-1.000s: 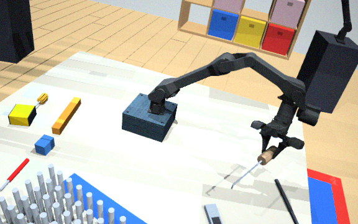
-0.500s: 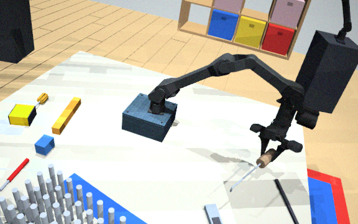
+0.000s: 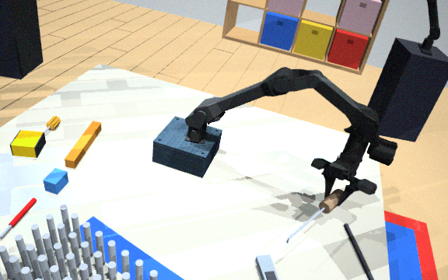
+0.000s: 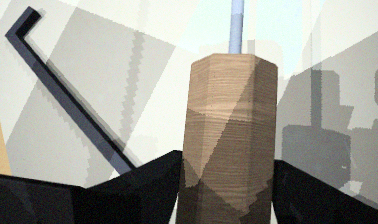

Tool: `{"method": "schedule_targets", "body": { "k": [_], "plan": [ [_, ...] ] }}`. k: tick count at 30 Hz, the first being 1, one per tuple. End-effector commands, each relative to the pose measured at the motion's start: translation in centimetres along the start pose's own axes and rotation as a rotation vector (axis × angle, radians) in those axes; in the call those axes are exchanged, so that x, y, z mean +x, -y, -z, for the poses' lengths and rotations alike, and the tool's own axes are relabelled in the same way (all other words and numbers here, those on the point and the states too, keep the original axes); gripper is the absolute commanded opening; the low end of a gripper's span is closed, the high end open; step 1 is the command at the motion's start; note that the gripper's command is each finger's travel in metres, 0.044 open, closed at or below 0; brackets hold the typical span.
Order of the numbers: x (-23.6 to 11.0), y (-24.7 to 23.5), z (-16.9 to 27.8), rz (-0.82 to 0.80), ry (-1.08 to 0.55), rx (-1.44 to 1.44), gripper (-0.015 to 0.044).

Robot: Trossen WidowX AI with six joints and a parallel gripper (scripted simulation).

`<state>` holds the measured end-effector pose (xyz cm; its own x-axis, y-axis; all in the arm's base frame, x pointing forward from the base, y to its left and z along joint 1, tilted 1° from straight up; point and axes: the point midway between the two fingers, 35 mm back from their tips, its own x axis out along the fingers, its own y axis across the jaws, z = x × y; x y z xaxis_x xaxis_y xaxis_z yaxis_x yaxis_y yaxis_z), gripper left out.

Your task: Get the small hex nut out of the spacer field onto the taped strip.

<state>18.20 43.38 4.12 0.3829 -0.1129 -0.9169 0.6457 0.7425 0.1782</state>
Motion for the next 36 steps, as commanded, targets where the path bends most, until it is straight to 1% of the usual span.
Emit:
{"method": "schedule_targets", "body": {
  "k": [1, 36],
  "plan": [
    [0.6, 0.2, 0.1, 0.003, 0.013, 0.001, 0.0000],
    [3.5, 1.0, 1.2, 0.003, 0.013, 0.001, 0.0000]
  ]
}}
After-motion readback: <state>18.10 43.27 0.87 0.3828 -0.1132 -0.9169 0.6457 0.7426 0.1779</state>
